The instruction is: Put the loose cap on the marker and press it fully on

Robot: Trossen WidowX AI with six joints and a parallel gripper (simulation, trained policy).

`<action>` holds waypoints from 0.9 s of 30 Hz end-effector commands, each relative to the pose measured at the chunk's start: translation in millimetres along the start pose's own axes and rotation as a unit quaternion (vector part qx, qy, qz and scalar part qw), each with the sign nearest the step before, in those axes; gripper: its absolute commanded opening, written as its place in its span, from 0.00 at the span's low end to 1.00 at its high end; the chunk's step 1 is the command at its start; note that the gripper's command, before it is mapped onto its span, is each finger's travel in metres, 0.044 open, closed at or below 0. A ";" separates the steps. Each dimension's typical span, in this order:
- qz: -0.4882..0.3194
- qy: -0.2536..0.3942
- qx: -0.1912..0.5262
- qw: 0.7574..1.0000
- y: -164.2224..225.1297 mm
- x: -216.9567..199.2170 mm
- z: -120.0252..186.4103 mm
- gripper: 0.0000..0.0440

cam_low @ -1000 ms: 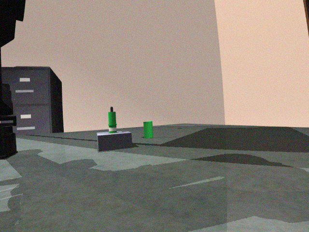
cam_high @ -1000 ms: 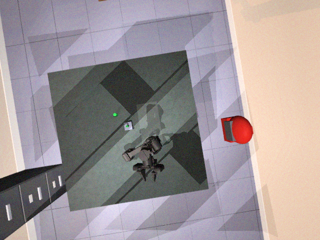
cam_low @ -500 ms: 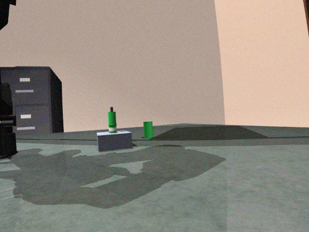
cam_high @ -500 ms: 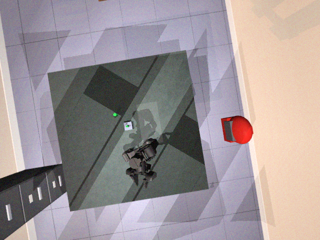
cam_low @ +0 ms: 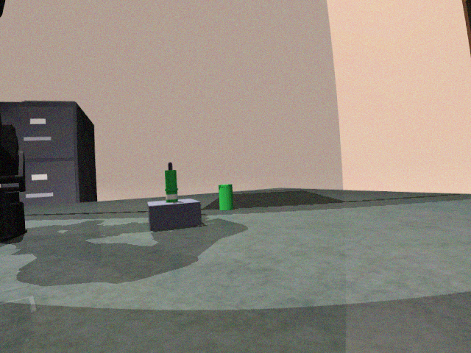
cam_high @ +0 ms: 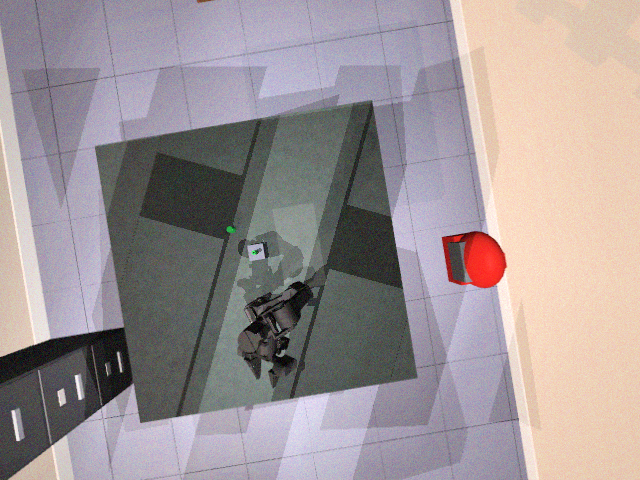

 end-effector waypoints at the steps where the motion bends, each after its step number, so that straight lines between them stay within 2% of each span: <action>1: -0.012 -0.019 -0.010 1.000 5.5 14.7 -9.1 0.66; 27: -0.064 -0.103 -0.059 0.991 31.2 91.0 -45.7 0.68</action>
Point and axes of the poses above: the point midway between the two fingers, 35 mm back from their tips, its own z axis back along the fingers, its own x axis across the jaws, y = z × x, the point moved 4 cm from there along z, back along the fingers, and after that the axes turned 11 degrees about z, right-handed, at the moved point
